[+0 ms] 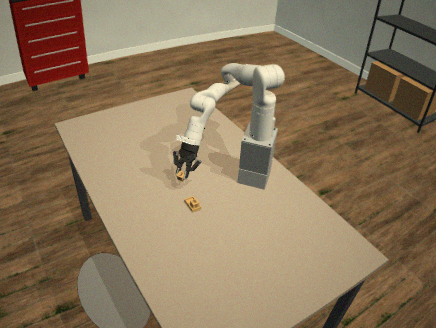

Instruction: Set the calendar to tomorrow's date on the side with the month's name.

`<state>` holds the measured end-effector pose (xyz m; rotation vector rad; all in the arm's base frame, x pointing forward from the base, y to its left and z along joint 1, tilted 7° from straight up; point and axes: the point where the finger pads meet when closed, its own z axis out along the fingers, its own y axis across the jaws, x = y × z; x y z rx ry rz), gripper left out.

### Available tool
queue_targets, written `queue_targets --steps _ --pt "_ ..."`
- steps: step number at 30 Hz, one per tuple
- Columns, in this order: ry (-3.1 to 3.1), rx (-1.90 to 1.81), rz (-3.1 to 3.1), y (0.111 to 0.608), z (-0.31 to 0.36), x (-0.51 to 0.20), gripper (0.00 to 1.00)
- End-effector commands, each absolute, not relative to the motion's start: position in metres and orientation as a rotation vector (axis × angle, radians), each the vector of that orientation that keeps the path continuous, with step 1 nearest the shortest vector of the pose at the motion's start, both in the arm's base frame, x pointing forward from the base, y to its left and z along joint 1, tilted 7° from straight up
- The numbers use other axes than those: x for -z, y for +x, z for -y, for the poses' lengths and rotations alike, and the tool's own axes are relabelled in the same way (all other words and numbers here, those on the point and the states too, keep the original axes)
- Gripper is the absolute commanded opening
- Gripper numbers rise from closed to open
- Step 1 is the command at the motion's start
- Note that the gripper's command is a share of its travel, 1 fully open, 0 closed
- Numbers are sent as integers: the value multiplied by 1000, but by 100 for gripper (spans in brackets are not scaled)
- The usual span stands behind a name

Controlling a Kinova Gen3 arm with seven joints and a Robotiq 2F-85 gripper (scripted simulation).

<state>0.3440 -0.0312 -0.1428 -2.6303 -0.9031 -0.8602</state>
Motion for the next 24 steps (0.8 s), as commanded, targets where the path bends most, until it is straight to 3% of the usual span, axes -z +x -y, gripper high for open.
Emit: queue_targets --steps 1,24 --pt "-2632 862 900 344 33 142 26" --pt "-2495 1043 871 341 28 146 26"
